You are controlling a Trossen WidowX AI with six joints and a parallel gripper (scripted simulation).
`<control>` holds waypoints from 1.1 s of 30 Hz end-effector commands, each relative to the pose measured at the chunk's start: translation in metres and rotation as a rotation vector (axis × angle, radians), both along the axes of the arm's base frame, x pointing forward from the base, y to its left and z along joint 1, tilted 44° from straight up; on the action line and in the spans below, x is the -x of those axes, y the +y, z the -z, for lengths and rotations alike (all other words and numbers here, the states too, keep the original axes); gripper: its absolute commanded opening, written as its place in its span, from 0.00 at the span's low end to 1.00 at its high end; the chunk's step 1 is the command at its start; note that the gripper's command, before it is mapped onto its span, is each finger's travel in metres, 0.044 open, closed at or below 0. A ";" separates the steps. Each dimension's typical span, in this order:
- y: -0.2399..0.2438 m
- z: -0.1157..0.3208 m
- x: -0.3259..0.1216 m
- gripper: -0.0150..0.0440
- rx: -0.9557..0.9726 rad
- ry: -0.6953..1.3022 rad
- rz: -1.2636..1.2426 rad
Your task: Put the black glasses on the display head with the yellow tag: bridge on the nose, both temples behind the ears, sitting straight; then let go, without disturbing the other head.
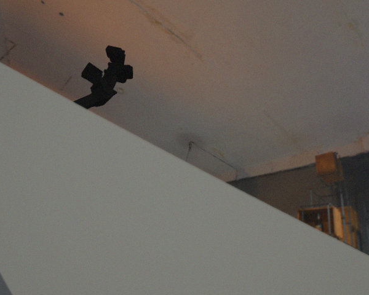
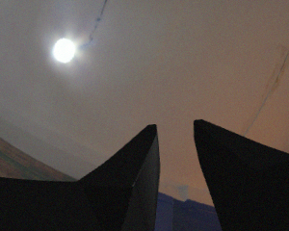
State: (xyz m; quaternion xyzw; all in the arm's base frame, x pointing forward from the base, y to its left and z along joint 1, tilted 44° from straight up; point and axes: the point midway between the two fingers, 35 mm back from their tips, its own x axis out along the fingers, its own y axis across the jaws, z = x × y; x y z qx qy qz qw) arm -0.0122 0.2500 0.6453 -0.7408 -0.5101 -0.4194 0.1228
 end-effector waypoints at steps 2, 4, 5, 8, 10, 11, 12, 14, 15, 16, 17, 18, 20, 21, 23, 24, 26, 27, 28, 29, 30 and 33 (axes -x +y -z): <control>0.046 0.037 -0.020 0.25 0.177 -0.083 0.173; 0.063 0.055 -0.032 0.25 0.256 -0.120 0.244; 0.071 0.064 -0.038 0.25 0.296 -0.138 0.279; 0.095 0.094 -0.058 0.25 0.423 -0.190 0.378; 0.111 0.117 -0.073 0.25 0.518 -0.222 0.437; 0.118 0.129 -0.080 0.25 0.566 -0.238 0.466; 0.124 0.141 -0.088 0.25 0.614 -0.253 0.493; 0.135 0.166 -0.105 0.25 0.711 -0.284 0.546; 0.139 0.179 -0.114 0.25 0.759 -0.294 0.573; 0.143 0.192 -0.124 0.25 0.806 -0.303 0.599; 0.145 0.205 -0.134 0.25 0.854 -0.313 0.624; 0.148 0.218 -0.143 0.25 0.902 -0.322 0.649; 0.150 0.244 -0.163 0.25 0.999 -0.338 0.695; 0.150 0.257 -0.173 0.25 1.048 -0.346 0.716; 0.148 0.284 -0.192 0.25 1.148 -0.361 0.756; 0.147 0.297 -0.202 0.25 1.197 -0.368 0.774; 0.142 0.325 -0.218 0.25 1.311 -0.394 0.797; 0.139 0.341 -0.227 0.25 1.374 -0.408 0.806; 0.135 0.356 -0.235 0.25 1.437 -0.422 0.814; 0.130 0.371 -0.243 0.25 1.500 -0.435 0.819; 0.125 0.386 -0.251 0.25 1.563 -0.448 0.822; 0.104 0.430 -0.272 0.25 1.755 -0.484 0.816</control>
